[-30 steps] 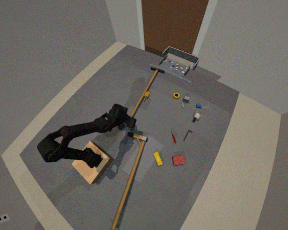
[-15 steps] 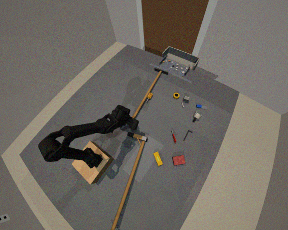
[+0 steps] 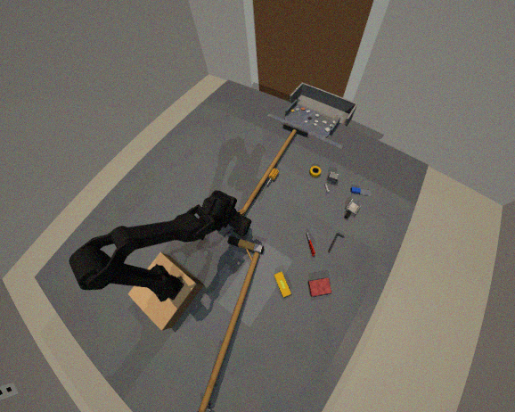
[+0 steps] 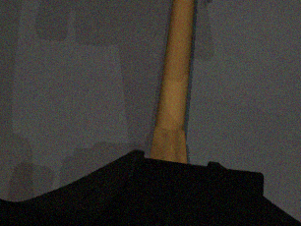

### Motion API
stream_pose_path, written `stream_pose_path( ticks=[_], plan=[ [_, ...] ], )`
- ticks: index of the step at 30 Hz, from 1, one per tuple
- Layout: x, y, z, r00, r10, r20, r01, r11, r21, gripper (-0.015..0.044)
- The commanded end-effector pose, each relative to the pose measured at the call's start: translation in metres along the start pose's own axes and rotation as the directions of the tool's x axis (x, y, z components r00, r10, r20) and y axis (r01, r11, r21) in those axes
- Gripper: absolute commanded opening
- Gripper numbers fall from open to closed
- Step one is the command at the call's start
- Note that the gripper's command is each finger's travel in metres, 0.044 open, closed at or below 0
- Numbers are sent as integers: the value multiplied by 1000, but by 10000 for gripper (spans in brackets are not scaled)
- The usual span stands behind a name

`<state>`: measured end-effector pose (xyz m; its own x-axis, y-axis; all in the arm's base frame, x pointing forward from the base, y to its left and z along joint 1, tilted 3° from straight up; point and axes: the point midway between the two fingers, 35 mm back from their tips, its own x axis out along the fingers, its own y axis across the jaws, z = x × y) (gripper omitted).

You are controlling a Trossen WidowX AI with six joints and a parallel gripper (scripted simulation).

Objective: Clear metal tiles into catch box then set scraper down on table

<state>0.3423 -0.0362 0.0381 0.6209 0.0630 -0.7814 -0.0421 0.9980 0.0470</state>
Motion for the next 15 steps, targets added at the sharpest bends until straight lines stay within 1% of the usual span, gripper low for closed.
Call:
stream_pose_path(
  ticks=[1,15],
  plan=[
    [-1,-4,0,1000,-24,4,24,999,28,0],
    [-2,13,0,999,-36,3,36,998,46,0]
  ],
)
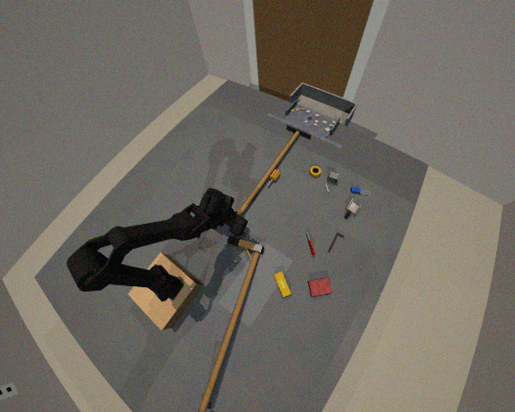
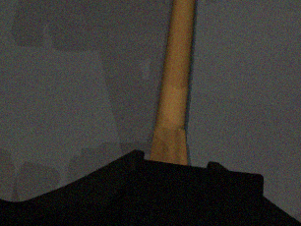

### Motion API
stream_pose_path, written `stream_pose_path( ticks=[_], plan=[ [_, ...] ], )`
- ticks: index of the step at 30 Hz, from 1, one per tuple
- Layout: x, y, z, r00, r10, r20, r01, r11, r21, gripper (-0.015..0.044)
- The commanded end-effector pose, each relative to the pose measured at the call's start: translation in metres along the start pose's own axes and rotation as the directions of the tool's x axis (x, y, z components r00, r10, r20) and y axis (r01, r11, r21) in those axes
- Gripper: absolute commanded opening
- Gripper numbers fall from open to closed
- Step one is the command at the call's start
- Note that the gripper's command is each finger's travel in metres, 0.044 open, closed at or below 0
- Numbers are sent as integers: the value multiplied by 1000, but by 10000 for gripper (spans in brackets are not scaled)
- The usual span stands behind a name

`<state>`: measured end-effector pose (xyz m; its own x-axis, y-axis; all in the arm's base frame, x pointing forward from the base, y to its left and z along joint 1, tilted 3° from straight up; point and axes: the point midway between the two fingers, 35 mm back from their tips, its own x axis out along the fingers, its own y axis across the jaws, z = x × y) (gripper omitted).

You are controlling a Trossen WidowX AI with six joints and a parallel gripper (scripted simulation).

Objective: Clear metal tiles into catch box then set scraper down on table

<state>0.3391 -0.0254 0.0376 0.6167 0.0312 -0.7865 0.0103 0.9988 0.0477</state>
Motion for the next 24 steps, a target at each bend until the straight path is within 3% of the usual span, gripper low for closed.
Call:
stream_pose_path(
  ticks=[1,24],
  plan=[
    [-2,3,2,1000,-4,10,4,1000,5,0],
    [-25,1,-25,1000,-6,8,6,1000,8,0]
  ],
)
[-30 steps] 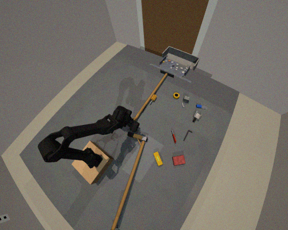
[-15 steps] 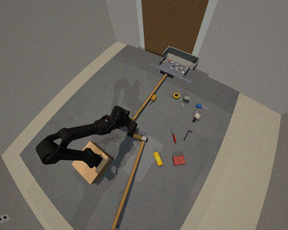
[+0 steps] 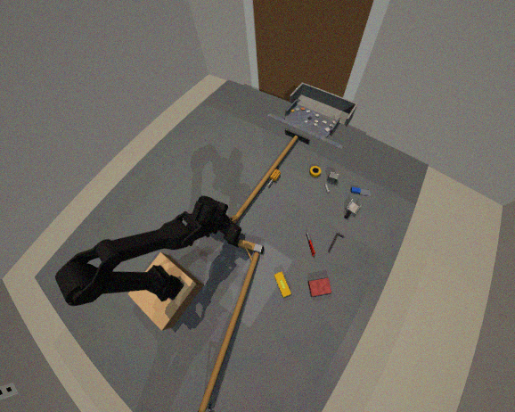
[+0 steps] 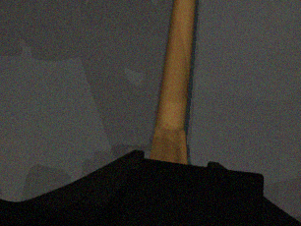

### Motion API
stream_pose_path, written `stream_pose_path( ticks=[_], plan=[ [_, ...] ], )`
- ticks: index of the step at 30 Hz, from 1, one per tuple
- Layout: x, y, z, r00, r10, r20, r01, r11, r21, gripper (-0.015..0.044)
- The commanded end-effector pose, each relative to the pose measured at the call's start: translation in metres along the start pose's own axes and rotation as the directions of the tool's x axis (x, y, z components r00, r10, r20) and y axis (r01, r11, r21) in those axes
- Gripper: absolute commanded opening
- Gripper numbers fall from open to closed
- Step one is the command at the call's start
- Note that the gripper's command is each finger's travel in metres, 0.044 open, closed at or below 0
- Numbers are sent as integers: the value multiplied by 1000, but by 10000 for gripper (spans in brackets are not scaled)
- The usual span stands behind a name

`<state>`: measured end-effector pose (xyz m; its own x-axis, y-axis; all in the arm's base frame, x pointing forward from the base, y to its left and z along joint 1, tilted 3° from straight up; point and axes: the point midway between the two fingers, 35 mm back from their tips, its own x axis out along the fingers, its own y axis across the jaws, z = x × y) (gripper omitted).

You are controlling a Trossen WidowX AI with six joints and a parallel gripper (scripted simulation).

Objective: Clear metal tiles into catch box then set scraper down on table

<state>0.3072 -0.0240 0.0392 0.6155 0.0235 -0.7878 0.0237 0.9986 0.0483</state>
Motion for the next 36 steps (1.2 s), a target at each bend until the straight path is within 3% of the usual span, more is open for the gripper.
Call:
stream_pose_path(
  ticks=[1,36],
  plan=[
    [-5,0,-2,1000,2,9,-1,1000,-3,0],
    [-17,-29,-21,1000,-10,3,10,1000,9,0]
  ],
)
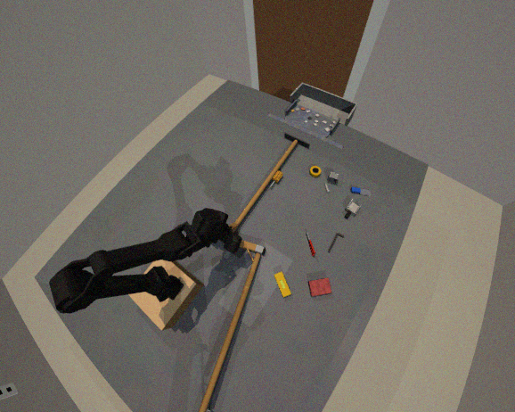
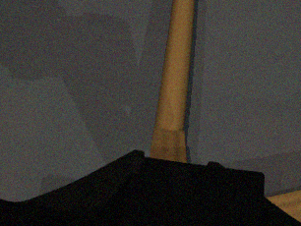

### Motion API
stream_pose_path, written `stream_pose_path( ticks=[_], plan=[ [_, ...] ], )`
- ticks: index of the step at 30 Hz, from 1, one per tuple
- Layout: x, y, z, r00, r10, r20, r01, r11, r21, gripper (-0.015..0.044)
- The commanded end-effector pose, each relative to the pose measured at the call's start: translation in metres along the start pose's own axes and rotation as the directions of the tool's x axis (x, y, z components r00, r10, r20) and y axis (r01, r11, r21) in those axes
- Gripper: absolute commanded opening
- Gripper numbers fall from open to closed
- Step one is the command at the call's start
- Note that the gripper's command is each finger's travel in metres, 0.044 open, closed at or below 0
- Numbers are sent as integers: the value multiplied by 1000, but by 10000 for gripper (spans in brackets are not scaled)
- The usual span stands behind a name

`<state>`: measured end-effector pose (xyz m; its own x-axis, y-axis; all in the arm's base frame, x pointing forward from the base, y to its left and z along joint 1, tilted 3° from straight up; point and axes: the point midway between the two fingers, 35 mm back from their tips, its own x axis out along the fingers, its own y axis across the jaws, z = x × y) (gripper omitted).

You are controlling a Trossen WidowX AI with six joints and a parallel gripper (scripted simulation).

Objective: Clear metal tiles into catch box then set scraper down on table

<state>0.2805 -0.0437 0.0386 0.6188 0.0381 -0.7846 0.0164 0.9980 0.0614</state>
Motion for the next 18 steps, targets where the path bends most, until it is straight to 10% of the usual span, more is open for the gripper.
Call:
stream_pose_path(
  ticks=[1,18],
  plan=[
    [-1,-10,-1,1000,-26,-1,26,1000,7,0],
    [4,-13,9,1000,-27,1,27,1000,7,0]
  ],
)
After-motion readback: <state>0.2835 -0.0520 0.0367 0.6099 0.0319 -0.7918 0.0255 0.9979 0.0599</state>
